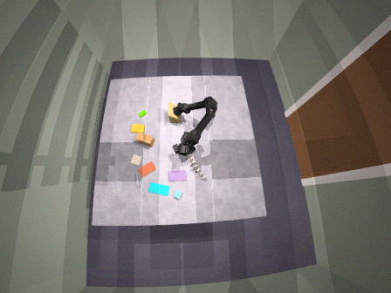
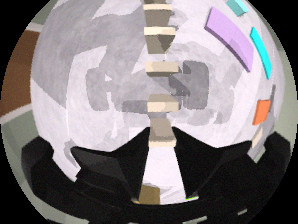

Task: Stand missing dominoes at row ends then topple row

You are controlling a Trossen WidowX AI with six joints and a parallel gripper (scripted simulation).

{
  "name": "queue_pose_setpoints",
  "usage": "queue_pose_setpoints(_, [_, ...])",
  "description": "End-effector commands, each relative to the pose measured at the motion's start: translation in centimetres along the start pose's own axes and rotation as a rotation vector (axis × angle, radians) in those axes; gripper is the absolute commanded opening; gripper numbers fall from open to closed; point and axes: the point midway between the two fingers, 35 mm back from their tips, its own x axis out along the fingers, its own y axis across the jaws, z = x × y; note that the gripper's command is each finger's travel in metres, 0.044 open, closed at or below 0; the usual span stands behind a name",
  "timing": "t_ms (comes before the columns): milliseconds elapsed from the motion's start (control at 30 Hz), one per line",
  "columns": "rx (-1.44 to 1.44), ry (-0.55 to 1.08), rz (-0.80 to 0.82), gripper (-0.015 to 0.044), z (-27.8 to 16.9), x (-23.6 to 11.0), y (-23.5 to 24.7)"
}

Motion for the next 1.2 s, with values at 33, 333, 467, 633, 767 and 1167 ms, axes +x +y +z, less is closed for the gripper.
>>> queue_pose_setpoints(33, [0.004, -0.004, 0.002, 0.0107, 0.0, 0.1, 0.1])
queue_pose_setpoints(333, [0.004, -0.004, 0.002, 0.0238, 0.0, 0.1, 0.1])
queue_pose_setpoints(467, [0.004, -0.004, 0.002, 0.0343, 0.0, 0.1, 0.1])
queue_pose_setpoints(633, [0.004, -0.004, 0.002, 0.044, 0.0, 0.1, 0.1])
queue_pose_setpoints(767, [0.004, -0.003, -0.004, 0.044, 0.3, -1.8, -0.3])
queue_pose_setpoints(1167, [0.018, 0.003, -0.003, 0.0414, -0.2, -12.7, -0.1])
